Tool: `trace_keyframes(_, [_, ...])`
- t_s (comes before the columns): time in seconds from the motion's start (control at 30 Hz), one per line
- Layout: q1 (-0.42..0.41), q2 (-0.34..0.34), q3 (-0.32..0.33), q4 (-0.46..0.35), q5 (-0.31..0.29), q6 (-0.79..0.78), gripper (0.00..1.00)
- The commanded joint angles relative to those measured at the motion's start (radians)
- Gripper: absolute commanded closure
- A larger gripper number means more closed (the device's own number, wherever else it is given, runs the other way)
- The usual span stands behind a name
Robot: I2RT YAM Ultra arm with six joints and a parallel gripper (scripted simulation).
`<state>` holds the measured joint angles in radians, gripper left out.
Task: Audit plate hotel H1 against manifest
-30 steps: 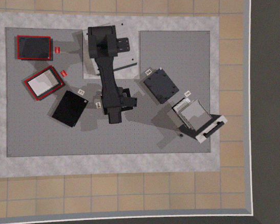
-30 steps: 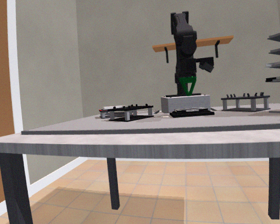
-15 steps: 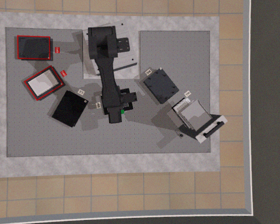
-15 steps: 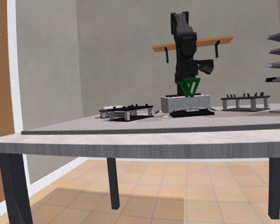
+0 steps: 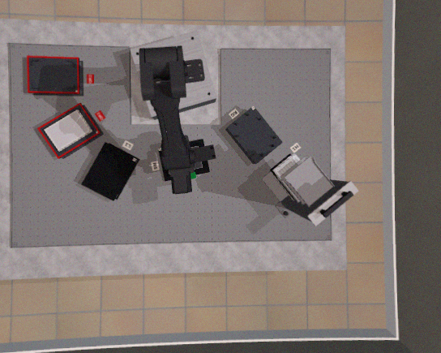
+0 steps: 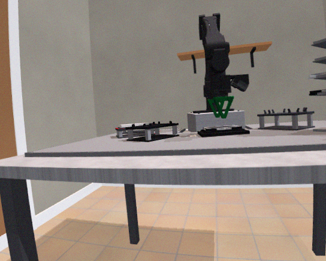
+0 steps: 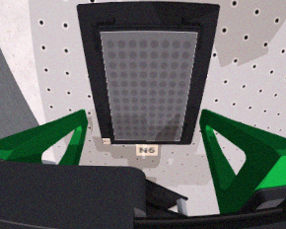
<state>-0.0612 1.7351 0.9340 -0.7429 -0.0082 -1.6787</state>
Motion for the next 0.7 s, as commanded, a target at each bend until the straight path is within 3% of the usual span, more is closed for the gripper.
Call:
trace_keyframes(0.0, [0.000,0.000,0.000,0.025,0.000,-0.002,0.00])
trace_keyframes(0.67, [0.001,0.062,-0.040,0.127,0.000,-0.001,0.00])
